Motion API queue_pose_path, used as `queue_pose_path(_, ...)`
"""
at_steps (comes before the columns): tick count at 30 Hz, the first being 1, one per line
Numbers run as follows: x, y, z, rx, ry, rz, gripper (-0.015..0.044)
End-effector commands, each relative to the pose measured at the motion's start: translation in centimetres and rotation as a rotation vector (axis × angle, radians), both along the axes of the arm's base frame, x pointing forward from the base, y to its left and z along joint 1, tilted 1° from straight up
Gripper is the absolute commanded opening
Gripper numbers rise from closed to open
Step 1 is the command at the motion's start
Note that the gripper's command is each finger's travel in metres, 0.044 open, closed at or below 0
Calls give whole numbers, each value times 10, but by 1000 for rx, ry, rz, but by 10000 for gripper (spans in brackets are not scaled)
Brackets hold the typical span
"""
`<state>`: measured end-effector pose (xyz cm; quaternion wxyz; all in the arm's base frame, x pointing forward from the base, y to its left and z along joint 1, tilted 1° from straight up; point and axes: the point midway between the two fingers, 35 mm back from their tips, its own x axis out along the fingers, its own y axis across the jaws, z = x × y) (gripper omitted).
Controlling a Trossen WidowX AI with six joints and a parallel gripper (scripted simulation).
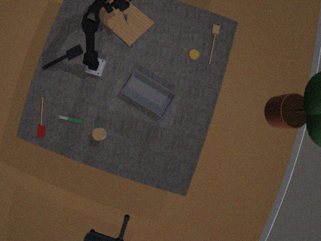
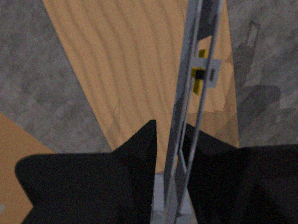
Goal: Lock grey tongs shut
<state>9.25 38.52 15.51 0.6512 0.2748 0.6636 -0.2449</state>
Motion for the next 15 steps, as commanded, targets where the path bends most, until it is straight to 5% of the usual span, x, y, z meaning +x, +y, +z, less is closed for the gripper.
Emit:
queue_pose_path(1, 1, 1, -6, 0, -3, -7, -150)
queue_pose_path(15, 1, 5, -28, 1, -3, -7, -150)
